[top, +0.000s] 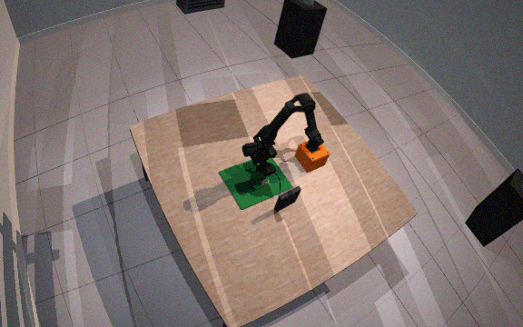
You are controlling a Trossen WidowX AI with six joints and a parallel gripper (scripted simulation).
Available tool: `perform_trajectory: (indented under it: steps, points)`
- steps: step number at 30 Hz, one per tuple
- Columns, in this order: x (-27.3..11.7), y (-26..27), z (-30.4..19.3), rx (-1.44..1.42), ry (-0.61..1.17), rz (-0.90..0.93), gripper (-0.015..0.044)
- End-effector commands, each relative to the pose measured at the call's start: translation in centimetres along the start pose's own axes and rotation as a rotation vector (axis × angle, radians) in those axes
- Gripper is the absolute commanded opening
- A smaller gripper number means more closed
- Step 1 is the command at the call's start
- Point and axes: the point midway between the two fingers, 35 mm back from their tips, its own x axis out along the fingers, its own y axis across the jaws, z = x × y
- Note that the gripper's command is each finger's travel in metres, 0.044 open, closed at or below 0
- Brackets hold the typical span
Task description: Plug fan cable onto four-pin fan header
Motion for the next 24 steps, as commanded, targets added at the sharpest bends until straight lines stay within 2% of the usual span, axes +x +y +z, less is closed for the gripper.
perform_trajectory:
  steps: [1,6,9,14,19,24]
  points:
    - [0.0,0.0,0.0,0.0,0.0,0.0,0.0125]
    - [0.0,0.0,0.0,0.0,0.0,0.0,0.0]
    - [-0.3,0.0,0.0,0.0,0.0,0.0,0.0]
    - [-5.0,0.0,-0.1,-0.005,-0.006,-0.004,0.0]
    - [-4.9,0.0,-0.1,-0.011,-0.006,-0.004,0.0]
    - [-4.9,-0.4,-0.2,-0.16,-0.005,-0.005,0.0]
